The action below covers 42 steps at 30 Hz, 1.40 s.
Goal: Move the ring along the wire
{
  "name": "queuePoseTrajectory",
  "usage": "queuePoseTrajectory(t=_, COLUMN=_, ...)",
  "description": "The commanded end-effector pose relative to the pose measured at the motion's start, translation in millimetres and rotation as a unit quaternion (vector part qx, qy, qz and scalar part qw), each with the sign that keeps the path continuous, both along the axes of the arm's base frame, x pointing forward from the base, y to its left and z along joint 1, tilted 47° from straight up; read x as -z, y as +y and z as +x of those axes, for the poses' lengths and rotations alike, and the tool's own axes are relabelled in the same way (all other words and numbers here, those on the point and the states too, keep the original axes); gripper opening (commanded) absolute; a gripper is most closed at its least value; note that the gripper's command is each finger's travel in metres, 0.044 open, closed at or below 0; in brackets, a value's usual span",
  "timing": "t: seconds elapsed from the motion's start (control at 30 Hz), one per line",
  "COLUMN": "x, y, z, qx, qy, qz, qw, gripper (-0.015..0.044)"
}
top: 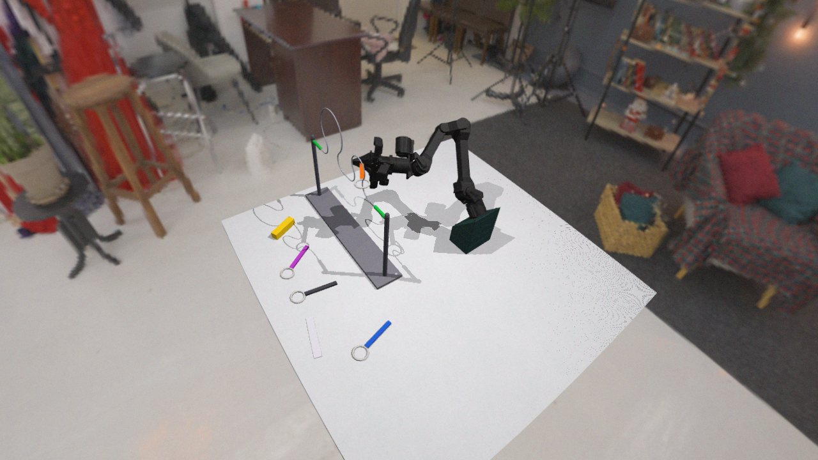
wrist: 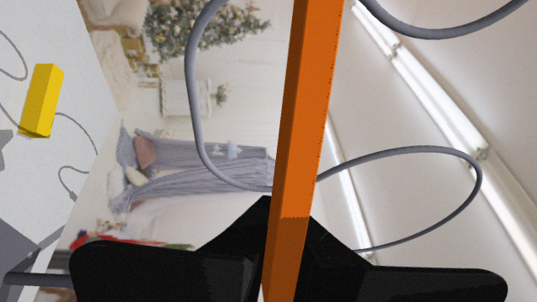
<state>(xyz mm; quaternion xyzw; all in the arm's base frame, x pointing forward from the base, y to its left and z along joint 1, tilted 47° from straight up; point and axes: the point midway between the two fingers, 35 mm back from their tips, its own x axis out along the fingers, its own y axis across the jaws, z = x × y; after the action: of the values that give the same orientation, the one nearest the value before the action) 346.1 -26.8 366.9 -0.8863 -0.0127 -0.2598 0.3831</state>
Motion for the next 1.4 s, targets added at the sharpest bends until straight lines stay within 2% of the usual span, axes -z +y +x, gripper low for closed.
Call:
queuePoseTrajectory(t=0.0, x=15.2, y=-11.1, z=1.5, qx=-0.001, qy=0.007, qz=0.052, qw=0.999, gripper=-0.0150)
queuePoseTrajectory(t=0.67, x=75.1, y=-42.6, z=17.7, qx=-0.049, qy=0.048, qz=0.264, qw=0.962, gripper=-0.0150)
queuePoseTrajectory(t=1.37, x=135.9, y=-43.6, z=21.0, qx=-0.062, qy=0.058, qz=0.440, qw=0.894, gripper=-0.0150)
